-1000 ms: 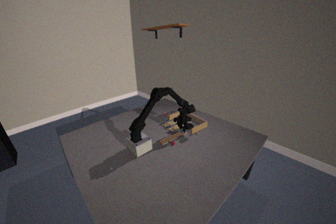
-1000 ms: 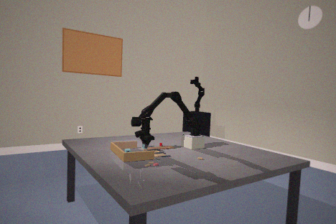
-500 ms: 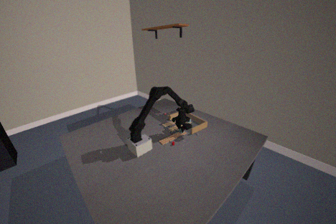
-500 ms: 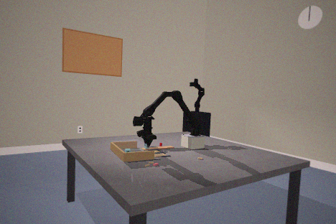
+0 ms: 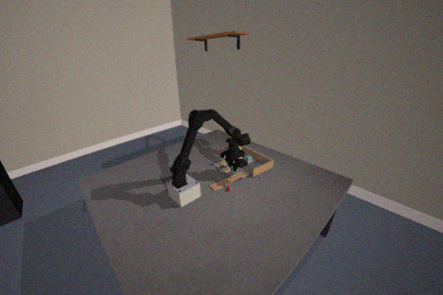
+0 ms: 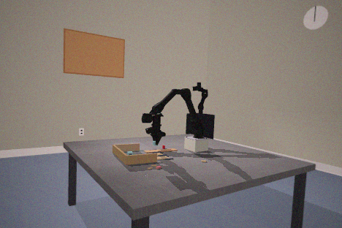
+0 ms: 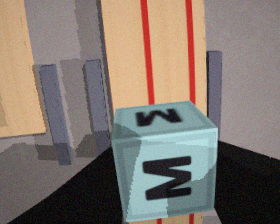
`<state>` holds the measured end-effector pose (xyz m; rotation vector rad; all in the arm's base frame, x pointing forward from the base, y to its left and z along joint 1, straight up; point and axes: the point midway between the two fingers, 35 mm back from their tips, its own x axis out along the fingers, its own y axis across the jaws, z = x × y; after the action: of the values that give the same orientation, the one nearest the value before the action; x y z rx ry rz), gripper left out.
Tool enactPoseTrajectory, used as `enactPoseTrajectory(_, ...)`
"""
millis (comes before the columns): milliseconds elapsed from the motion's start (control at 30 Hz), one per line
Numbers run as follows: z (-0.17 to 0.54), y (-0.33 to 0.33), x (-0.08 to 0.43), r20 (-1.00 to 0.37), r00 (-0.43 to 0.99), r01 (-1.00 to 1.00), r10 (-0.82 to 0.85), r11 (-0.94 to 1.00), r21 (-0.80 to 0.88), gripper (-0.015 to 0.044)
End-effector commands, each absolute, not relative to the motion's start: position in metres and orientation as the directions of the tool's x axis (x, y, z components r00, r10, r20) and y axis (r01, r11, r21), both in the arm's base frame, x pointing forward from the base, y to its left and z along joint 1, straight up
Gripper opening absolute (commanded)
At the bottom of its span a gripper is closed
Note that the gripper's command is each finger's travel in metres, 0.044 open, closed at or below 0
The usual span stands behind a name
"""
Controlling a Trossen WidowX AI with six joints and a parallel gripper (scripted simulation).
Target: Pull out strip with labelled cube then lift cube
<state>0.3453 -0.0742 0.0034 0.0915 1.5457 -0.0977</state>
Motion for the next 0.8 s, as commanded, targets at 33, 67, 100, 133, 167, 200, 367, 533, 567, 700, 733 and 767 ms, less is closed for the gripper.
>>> enactPoseTrajectory(33,0.007,-0.072,0.336,-0.999,0.030,0.125,-0.010,0.992,-0.006,0.0000)
enactPoseTrajectory(67,0.007,-0.072,0.332,-1.000,0.030,0.125,-0.010,0.992,-0.006,0.0000)
enactPoseTrajectory(100,0.007,-0.071,0.329,-1.000,0.029,0.125,-0.010,0.992,-0.006,0.0000)
enactPoseTrajectory(133,0.007,-0.070,0.325,-1.000,0.029,0.125,-0.010,0.992,-0.006,0.0000)
enactPoseTrajectory(167,0.007,-0.069,0.321,-1.000,0.029,0.125,-0.010,0.992,-0.006,0.0000)
enactPoseTrajectory(200,0.007,-0.069,0.318,-1.000,0.029,0.125,-0.010,0.992,-0.006,0.0000)
enactPoseTrajectory(367,0.005,-0.065,0.300,-1.000,0.027,0.125,-0.010,0.992,-0.006,0.0000)
enactPoseTrajectory(533,0.015,-0.064,0.298,-1.000,0.027,0.125,-0.010,0.992,-0.006,0.0000)
enactPoseTrajectory(567,0.023,-0.064,0.298,-1.000,0.027,0.125,-0.010,0.992,-0.006,0.0000)
enactPoseTrajectory(700,0.041,-0.064,0.297,-1.000,0.027,0.125,-0.010,0.992,-0.006,0.0000)
enactPoseTrajectory(733,0.041,-0.064,0.297,-1.000,0.027,0.125,-0.010,0.992,-0.006,0.0000)
enactPoseTrajectory(767,0.041,-0.064,0.297,-1.000,0.027,0.125,-0.010,0.992,-0.006,0.0000)
